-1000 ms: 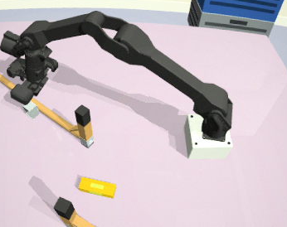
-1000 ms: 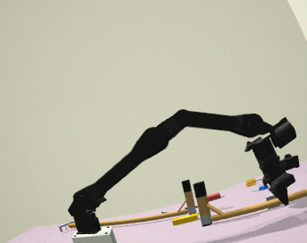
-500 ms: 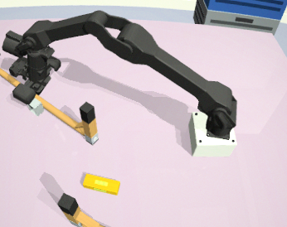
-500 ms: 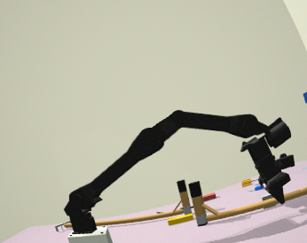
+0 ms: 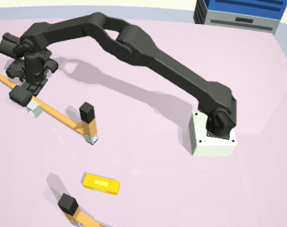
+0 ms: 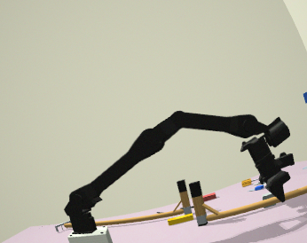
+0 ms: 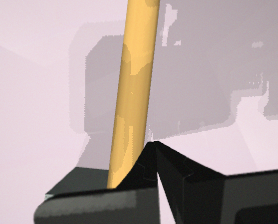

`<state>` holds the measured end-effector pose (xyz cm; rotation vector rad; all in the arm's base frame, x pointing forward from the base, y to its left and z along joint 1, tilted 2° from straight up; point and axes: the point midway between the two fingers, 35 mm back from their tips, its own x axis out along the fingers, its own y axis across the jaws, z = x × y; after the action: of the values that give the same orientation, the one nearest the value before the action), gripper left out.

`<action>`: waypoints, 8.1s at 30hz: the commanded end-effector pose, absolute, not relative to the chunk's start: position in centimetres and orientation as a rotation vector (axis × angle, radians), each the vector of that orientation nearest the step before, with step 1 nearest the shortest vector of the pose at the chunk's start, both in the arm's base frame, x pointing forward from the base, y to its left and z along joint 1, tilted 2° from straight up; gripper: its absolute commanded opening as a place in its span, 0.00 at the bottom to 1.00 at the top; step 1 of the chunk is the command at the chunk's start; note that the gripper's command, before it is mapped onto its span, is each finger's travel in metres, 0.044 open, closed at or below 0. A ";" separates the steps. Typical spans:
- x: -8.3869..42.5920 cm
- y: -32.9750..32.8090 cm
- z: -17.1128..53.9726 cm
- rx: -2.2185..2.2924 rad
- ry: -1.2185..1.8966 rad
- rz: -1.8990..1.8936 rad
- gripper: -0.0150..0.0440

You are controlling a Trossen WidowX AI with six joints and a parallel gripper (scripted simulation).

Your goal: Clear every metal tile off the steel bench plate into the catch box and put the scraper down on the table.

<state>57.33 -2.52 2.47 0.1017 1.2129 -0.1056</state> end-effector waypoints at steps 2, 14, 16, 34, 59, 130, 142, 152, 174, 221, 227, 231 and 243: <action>57.6 -1.6 2.3 0.101 1.207 -0.098 0.25; 57.9 -0.5 2.3 0.104 1.194 -0.095 0.25; 58.0 -0.3 2.3 0.104 1.192 -0.095 0.25; 58.5 1.3 2.4 0.109 1.173 -0.091 0.25; 58.2 1.2 8.0 0.113 1.113 -0.095 0.25; 53.2 -2.0 7.9 0.044 1.248 -0.035 0.25; 53.2 -1.9 4.8 0.037 1.264 -0.029 0.25; 53.1 -1.9 2.2 0.031 1.277 -0.025 0.25; 53.7 -0.3 1.9 0.032 1.277 -0.023 0.25; 54.9 4.2 2.2 0.036 1.273 -0.020 0.25; 55.0 4.8 2.2 0.036 1.272 -0.020 0.25; 55.1 5.2 2.2 0.037 1.272 -0.020 0.25; 55.3 6.4 2.2 0.038 1.270 -0.019 0.25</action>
<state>55.33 5.43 2.71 0.0387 1.2626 -0.0295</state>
